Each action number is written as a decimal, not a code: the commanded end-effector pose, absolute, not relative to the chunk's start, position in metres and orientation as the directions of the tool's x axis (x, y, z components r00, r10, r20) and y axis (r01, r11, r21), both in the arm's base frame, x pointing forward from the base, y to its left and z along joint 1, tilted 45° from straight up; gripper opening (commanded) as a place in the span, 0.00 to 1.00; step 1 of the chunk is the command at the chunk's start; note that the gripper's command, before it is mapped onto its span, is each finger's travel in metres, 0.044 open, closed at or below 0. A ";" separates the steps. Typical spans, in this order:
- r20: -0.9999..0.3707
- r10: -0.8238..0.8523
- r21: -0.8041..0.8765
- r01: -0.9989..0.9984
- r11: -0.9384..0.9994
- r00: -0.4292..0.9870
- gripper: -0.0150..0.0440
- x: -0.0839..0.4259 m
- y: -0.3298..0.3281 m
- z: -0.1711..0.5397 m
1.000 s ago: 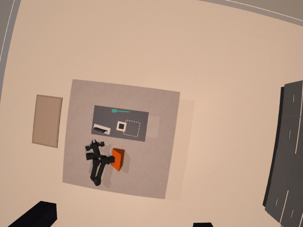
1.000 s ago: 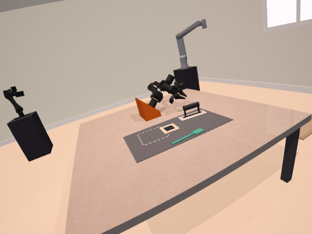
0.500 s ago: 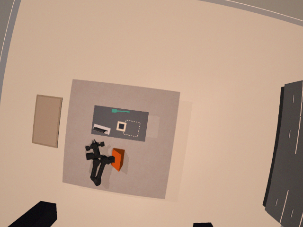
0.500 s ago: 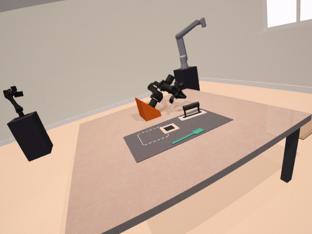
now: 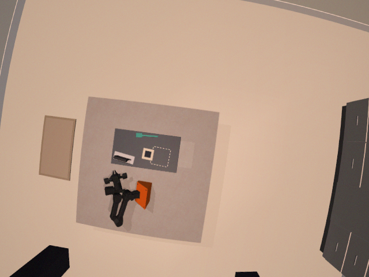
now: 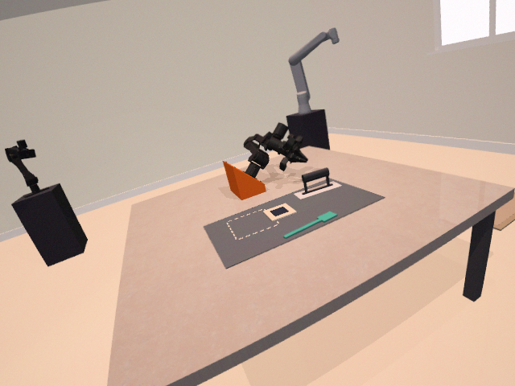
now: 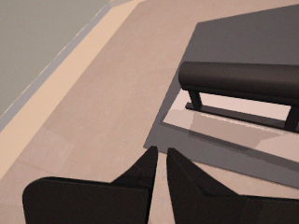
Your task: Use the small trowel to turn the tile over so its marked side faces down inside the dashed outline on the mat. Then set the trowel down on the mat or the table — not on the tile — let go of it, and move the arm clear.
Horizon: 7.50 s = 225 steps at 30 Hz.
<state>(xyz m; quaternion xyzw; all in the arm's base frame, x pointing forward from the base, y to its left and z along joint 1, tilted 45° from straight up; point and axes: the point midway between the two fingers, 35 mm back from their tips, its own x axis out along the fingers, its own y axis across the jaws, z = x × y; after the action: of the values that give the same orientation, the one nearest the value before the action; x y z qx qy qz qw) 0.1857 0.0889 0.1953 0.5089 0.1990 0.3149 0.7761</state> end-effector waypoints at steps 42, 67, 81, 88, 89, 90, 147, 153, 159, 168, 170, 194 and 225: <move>-0.231 0.507 0.320 -0.428 0.846 0.830 0.76 0.233 0.073 0.193; -0.469 0.330 -0.383 -0.526 0.759 0.819 0.76 0.260 0.073 0.171; -0.508 0.293 -0.494 -0.552 0.672 0.810 0.76 0.269 0.075 0.165; -0.507 0.293 -0.494 -0.552 0.672 0.810 0.76 0.279 0.078 0.160; -0.507 0.293 -0.494 -0.552 0.672 0.811 0.76 0.280 0.078 0.159; -0.507 0.293 -0.494 -0.552 0.672 0.811 0.76 0.281 0.079 0.158; -0.506 0.294 -0.496 -0.552 0.671 0.811 0.25 0.313 0.086 0.141; -0.505 0.295 -0.499 -0.553 0.668 0.811 0.25 0.311 0.062 0.165; -0.502 0.296 -0.501 -0.552 0.667 0.813 0.25 0.306 0.050 0.180; -0.486 0.314 -0.493 -0.553 0.672 0.815 0.25 0.327 0.042 0.170; -0.480 0.320 -0.491 -0.553 0.674 0.817 0.25 0.334 0.038 0.167; -0.414 0.374 -0.477 -0.548 0.687 0.830 0.25 0.384 -0.001 0.118; -0.414 0.374 -0.476 -0.548 0.688 0.830 0.25 0.387 0.018 0.087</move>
<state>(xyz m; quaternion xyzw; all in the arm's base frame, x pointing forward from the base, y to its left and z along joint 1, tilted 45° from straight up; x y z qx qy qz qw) 0.3867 0.0231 0.0920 -0.3043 0.1393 0.2571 0.9066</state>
